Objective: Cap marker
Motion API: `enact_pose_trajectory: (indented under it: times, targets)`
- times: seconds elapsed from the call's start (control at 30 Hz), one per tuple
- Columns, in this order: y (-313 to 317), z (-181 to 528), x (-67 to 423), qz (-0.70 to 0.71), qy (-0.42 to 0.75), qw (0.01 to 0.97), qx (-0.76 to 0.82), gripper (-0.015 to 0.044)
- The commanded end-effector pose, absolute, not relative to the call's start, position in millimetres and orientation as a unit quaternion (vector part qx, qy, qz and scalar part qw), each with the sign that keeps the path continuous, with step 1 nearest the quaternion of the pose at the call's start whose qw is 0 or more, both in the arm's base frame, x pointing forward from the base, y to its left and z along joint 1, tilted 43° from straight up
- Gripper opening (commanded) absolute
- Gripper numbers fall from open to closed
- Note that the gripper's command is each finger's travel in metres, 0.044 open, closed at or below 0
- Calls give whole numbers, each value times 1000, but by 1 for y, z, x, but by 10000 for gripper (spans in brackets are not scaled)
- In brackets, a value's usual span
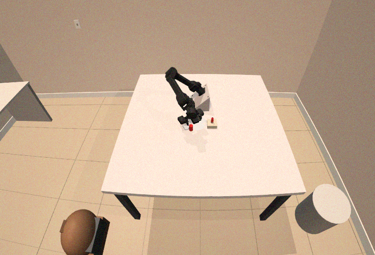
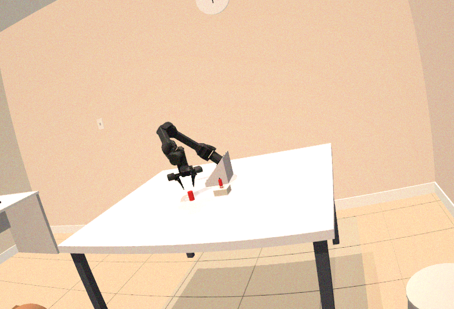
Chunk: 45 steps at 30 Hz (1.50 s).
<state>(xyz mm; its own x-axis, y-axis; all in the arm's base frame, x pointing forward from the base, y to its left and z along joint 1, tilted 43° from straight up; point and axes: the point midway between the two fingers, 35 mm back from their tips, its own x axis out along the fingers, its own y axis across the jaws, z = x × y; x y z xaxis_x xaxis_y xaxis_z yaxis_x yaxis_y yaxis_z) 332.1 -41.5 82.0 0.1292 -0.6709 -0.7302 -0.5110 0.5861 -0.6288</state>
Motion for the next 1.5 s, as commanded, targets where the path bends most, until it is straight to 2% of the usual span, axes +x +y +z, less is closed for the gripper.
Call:
enact_pose_trajectory:
  times: [0.0,1.07,1.2,1.47]
  targets:
    - [-46,77,332,-65,658,599,-453,247]
    - [-79,43,337,-67,657,598,-454,247]
    - [-78,43,337,-66,657,598,-454,142]
    - [-79,43,337,-66,657,598,-454,88]
